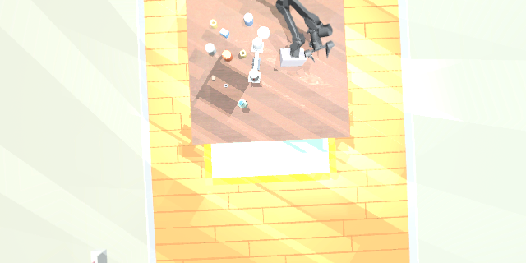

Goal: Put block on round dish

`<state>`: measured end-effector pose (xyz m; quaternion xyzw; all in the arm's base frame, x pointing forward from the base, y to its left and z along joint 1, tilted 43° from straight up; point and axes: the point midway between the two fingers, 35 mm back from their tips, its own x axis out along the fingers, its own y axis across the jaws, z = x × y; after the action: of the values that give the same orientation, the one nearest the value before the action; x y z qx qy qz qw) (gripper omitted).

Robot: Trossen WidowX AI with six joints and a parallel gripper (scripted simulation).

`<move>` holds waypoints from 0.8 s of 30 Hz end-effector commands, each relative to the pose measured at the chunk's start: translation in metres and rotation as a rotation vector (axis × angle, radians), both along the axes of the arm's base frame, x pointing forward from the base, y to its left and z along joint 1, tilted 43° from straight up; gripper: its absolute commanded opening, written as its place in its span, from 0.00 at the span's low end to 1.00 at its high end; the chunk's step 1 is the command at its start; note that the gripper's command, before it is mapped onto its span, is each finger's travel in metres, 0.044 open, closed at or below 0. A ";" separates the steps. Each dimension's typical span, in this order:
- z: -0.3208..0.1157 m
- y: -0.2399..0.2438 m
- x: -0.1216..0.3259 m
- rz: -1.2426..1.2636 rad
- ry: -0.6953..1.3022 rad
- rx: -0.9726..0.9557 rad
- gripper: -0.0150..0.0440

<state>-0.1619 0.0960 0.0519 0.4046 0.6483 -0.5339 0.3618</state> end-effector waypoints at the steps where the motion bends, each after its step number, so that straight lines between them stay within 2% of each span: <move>1: 0.000 0.000 0.000 -0.006 -0.001 -0.001 0.98; 2: 0.000 0.001 0.001 -0.022 -0.004 -0.006 1.00; 24: -0.010 0.039 0.044 -0.752 -0.106 -0.139 1.00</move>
<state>-0.1241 0.1291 0.0412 0.5898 0.4333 -0.6417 0.2293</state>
